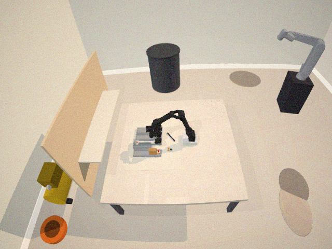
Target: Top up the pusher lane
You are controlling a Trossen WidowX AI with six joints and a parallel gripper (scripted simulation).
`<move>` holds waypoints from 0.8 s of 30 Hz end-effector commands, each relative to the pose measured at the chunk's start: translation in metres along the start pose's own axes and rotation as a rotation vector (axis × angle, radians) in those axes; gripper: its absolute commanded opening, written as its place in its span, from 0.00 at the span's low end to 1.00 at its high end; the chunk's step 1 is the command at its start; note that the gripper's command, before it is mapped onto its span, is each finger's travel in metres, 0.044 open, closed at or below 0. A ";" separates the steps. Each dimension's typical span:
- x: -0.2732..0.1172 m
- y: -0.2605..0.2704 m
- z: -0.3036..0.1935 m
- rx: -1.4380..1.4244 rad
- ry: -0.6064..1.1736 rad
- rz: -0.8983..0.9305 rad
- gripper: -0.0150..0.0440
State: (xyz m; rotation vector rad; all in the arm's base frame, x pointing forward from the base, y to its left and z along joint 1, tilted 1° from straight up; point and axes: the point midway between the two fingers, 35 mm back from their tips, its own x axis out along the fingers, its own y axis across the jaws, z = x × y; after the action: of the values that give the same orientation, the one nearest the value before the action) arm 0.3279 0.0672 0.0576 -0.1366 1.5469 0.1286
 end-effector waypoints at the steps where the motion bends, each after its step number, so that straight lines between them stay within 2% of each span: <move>1: -0.005 -0.001 0.010 -0.001 -0.032 -0.002 0.25; 24: -0.006 -0.001 0.012 -0.001 -0.032 -0.002 0.25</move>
State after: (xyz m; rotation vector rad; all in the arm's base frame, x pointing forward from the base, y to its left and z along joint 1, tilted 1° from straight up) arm 0.3322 0.0679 0.0597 -0.1358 1.5447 0.1283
